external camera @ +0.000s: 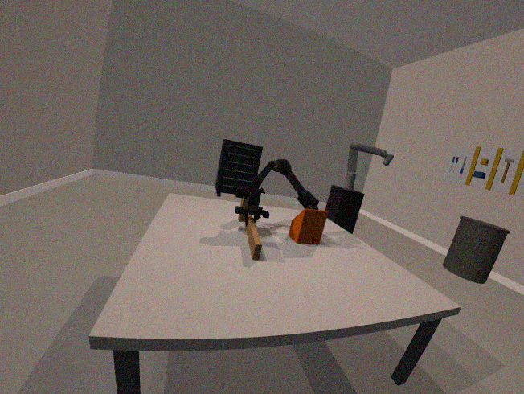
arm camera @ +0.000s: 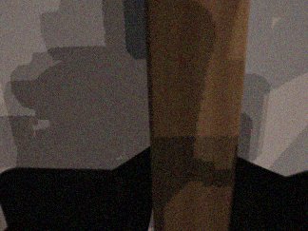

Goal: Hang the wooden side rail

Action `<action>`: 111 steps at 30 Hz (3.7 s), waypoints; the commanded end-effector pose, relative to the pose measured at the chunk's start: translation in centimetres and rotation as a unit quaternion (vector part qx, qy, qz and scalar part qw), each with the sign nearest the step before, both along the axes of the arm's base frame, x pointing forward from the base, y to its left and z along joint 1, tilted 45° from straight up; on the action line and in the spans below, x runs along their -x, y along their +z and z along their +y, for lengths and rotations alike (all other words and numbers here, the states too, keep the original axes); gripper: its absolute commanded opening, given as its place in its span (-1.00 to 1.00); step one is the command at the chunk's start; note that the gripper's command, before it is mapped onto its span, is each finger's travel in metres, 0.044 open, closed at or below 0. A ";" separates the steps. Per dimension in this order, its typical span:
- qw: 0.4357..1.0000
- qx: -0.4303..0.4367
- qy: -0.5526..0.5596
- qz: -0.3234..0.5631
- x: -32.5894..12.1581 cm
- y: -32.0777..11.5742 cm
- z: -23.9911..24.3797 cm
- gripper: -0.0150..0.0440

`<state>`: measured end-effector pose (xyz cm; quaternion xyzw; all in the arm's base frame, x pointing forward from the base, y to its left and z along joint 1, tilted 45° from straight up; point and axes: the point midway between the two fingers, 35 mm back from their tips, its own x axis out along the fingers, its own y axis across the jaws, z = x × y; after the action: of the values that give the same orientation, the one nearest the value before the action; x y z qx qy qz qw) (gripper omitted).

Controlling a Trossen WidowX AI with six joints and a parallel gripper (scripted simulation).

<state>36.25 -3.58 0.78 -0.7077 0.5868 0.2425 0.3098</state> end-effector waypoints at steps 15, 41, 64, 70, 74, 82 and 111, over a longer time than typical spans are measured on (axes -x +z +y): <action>0.998 0.015 0.044 0.043 0.0 0.0 0.0 -0.49; 0.996 0.019 0.059 0.057 -0.2 0.2 0.1 -0.49; 0.996 0.019 0.059 0.057 -0.1 0.4 0.4 -0.49; 0.996 0.019 0.059 0.057 -0.1 0.5 0.4 -0.49; 0.996 0.019 0.059 0.057 -0.1 0.5 0.5 -0.49; 0.996 0.019 0.059 0.057 0.0 0.6 0.6 -0.49; 0.996 0.019 0.059 0.057 0.0 1.0 0.9 -0.49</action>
<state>36.13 -3.13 1.53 -0.7288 0.5704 0.2880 0.2461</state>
